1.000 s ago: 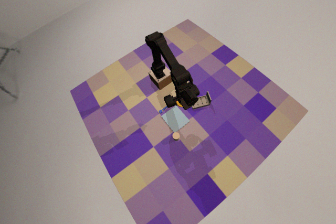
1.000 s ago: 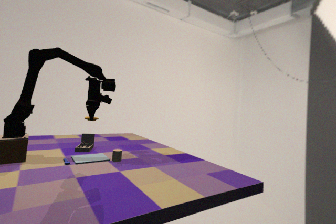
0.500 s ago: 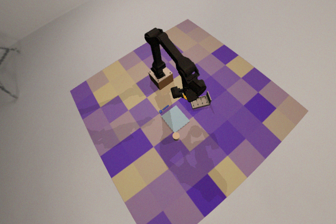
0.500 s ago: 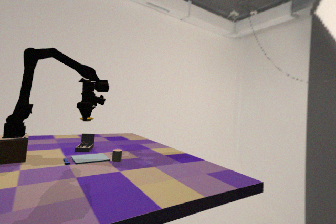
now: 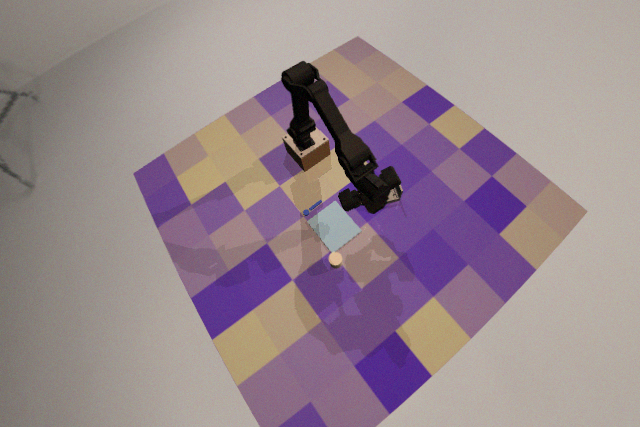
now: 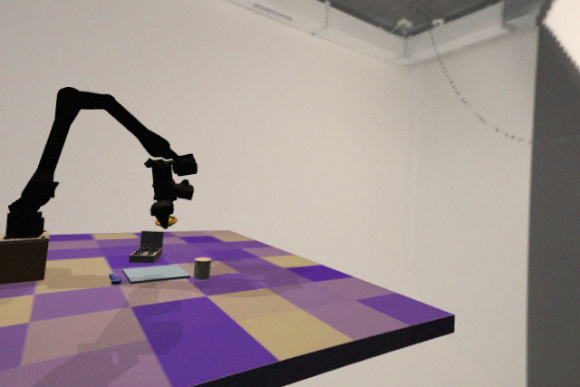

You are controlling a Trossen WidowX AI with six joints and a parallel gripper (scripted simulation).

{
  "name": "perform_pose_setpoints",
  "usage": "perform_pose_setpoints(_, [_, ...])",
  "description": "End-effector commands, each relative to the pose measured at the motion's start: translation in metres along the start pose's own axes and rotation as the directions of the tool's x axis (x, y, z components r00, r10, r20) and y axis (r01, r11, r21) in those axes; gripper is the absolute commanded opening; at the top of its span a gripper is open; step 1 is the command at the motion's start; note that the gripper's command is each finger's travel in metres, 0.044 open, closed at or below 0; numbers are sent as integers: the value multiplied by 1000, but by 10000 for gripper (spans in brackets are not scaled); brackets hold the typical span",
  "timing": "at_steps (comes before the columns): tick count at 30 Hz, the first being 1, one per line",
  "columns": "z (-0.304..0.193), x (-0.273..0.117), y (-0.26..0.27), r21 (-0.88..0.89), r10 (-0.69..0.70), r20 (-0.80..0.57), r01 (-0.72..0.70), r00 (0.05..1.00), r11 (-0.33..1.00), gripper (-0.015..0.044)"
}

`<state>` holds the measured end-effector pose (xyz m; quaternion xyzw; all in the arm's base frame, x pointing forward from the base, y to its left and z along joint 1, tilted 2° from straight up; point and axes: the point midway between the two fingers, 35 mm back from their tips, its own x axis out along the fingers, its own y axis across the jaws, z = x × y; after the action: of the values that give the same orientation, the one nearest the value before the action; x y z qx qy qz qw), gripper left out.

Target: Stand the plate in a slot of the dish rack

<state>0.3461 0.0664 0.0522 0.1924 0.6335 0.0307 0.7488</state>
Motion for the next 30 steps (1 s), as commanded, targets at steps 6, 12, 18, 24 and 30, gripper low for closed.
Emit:
perform_pose_setpoints(6, [14, 33, 1, -82, 160, 54, -156, 986, 984, 0])
perform_pose_setpoints(12, [23, 49, 1, -153, 267, 99, -250, 959, 956, 0])
perform_pose_setpoints(18, [29, 61, 1, -236, 368, 140, -330, 919, 914, 0])
perform_pose_setpoints(24, [31, 70, -1, -327, 461, 175, -390, 870, 861, 0])
perform_pose_setpoints(30, [30, 75, -4, -424, 547, 202, -431, 812, 796, 0])
